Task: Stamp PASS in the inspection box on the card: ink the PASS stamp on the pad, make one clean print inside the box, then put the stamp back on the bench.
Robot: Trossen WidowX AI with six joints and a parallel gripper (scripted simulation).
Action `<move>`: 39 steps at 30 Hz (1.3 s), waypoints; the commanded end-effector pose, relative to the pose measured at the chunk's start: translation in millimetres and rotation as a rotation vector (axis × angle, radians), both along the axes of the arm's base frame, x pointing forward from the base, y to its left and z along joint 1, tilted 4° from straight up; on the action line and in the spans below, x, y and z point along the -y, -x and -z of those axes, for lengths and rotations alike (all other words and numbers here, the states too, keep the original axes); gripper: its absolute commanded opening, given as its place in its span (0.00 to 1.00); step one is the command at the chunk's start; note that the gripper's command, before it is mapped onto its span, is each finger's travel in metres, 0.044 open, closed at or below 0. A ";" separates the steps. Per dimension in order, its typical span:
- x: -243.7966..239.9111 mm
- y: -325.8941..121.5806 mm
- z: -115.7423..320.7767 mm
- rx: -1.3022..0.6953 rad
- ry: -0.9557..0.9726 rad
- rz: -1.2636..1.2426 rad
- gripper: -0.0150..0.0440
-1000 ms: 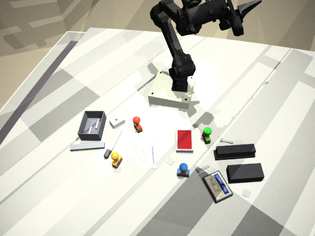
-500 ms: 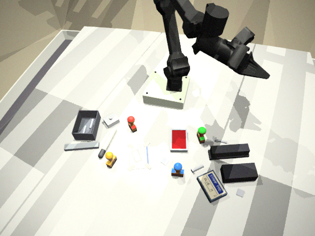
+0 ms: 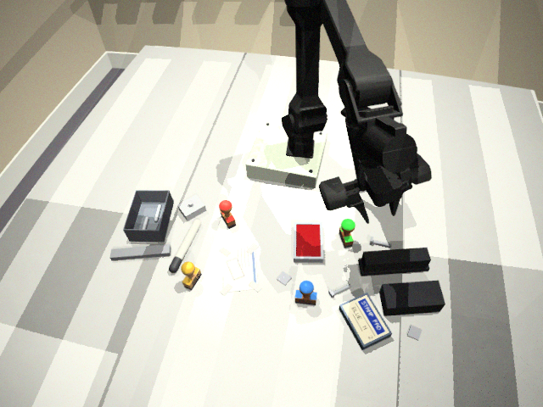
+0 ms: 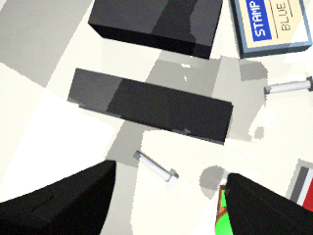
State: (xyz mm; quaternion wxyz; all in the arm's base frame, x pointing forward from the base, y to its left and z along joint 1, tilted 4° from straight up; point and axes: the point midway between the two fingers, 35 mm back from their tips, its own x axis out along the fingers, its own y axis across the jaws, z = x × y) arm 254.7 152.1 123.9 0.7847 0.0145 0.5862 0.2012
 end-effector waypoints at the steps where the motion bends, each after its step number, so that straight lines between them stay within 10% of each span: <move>1: 40.9 27.1 27.6 -0.323 0.228 0.373 0.64; 39: 37.6 19.1 72.8 -0.323 0.228 0.373 0.64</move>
